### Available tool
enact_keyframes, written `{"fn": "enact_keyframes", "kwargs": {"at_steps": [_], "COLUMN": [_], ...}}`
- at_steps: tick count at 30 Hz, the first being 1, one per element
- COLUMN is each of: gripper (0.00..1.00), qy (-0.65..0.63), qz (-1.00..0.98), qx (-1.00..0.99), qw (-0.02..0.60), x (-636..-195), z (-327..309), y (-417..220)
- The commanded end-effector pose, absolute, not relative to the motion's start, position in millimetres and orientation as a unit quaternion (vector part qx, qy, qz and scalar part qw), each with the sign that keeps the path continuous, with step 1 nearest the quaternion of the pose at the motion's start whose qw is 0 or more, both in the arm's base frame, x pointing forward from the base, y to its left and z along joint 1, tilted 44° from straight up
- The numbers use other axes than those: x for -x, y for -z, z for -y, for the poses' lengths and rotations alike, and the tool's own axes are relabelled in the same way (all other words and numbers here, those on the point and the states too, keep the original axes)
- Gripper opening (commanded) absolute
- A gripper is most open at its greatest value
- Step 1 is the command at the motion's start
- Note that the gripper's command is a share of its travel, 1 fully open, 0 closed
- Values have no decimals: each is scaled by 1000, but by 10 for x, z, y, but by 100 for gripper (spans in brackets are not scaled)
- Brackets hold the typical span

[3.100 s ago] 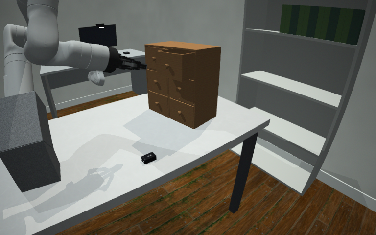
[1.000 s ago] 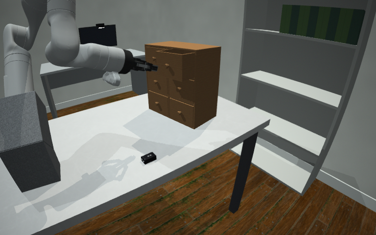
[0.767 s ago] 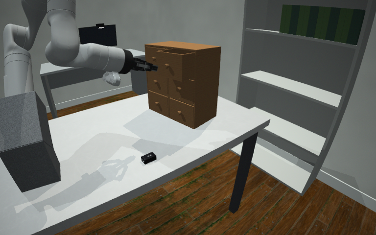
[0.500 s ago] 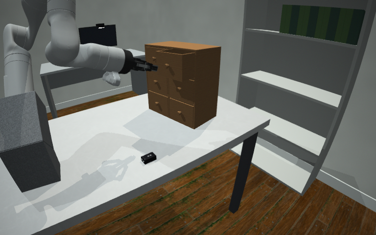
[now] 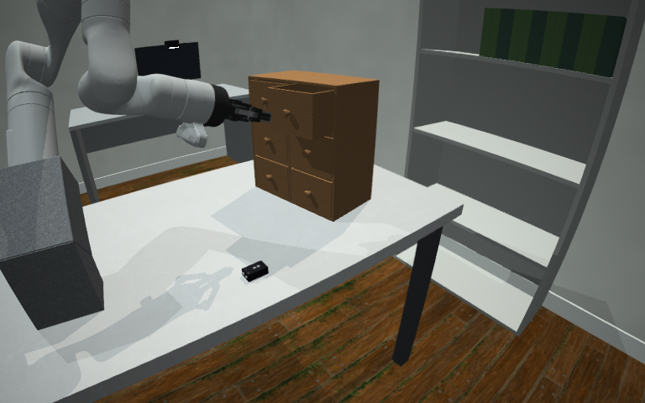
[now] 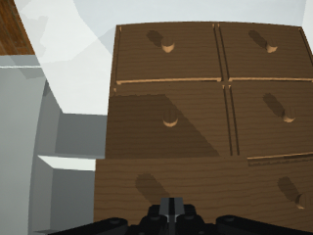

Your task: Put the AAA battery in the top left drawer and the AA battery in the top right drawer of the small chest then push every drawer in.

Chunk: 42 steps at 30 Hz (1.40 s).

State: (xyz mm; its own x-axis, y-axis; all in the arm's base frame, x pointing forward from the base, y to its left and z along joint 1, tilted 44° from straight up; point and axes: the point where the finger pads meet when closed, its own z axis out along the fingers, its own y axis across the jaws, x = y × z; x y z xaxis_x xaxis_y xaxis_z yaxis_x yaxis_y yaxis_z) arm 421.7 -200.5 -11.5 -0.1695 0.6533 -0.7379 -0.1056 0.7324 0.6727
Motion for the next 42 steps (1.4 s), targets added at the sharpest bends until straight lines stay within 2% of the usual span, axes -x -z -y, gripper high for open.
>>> {"fn": "enact_keyframes", "kwargs": {"at_steps": [1, 42], "gripper": [0, 0], "qy": [-308, -308], "qz": [-699, -699], "qx": [-195, -195], "qw": [615, 615], "x": [-4225, -4664], "z": [2012, 2031], "y": [108, 17]}}
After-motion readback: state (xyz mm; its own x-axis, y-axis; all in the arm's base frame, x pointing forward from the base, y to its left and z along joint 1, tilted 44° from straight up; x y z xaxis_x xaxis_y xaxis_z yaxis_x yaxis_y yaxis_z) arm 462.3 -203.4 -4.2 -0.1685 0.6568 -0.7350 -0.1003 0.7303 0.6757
